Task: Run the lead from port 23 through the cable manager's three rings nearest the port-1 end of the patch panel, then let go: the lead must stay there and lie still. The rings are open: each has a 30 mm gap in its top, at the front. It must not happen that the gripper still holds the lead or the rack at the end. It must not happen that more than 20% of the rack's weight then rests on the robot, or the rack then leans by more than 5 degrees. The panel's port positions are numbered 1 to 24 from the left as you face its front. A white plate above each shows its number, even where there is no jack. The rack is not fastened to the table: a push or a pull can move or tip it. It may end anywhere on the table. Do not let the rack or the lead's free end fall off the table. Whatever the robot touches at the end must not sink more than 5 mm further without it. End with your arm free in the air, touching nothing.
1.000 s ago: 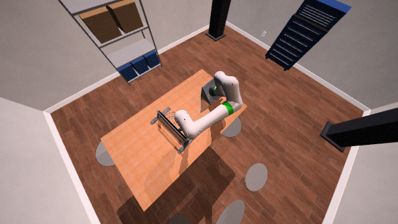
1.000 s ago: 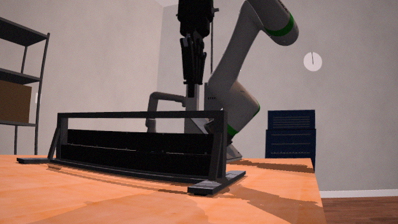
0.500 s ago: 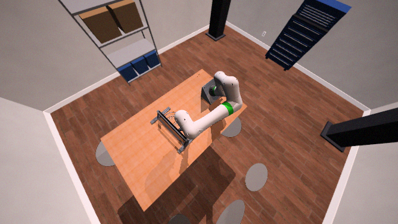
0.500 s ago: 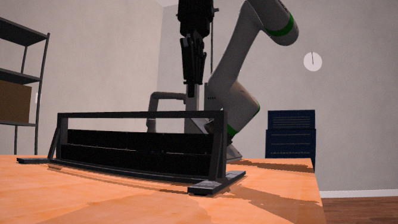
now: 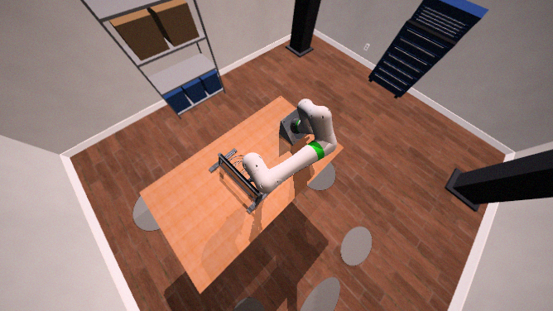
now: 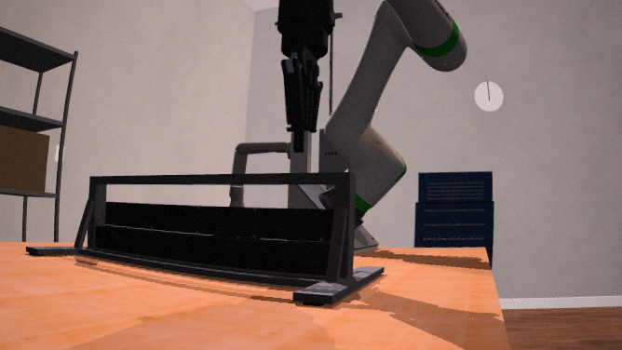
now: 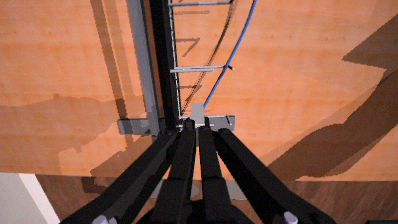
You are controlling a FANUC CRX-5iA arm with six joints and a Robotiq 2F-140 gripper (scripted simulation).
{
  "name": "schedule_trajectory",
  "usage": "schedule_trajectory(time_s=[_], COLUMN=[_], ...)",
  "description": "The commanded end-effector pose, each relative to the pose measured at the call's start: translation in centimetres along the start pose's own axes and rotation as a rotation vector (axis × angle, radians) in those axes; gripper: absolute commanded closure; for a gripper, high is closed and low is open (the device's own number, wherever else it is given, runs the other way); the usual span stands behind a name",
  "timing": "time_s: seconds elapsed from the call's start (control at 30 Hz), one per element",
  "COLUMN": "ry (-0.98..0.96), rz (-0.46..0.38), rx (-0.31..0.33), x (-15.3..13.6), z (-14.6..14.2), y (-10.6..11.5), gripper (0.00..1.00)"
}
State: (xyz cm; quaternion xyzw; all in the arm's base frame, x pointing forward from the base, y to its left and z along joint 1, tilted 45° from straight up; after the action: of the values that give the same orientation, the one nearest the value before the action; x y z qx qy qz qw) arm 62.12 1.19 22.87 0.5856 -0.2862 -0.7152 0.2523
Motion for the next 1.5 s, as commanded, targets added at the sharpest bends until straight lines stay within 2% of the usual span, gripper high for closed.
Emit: schedule_trajectory(time_s=[0.0, 0.03, 0.1, 0.2, 0.23, 0.47, 0.7, 0.83, 0.87, 1.47], ry=[0.000, 0.000, 0.003, 0.003, 0.006, 0.013, 0.023, 0.025, 0.025, 0.025], rz=[0.000, 0.000, 0.004, 0.005, 0.007, 0.007, 0.001, 0.000, 0.000, 0.000], rx=[0.001, 0.001, 0.003, 0.003, 0.004, 0.004, 0.001, 0.000, 0.000, 0.000], x=[0.0, 0.3, 4.4, 4.9, 8.0, 15.0, 22.3, 23.0, 23.0, 23.0], z=[0.0, 0.0, 0.2, 0.2, 0.6, 2.0, 4.7, 5.0, 5.0, 5.0], y=[0.0, 0.0, 0.2, 0.2, 0.2, 0.3, 0.0, 0.0, 0.0, 0.0], gripper=[1.00, 1.00, 1.00, 1.00, 1.00, 1.00, 1.00, 1.00, 0.80, 0.80])
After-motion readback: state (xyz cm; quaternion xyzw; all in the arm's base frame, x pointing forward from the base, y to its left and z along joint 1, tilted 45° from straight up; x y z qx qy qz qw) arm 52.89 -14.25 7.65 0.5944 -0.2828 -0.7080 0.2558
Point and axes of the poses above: the point where the finger pads meet when closed, its own y axis back along the fingers, its own z axis across the jaws, x = y × z, the point moved 10 cm from there along y, back along the fingers, and after that the axes turned 15 degrees about -y, right-handed, at the moved point
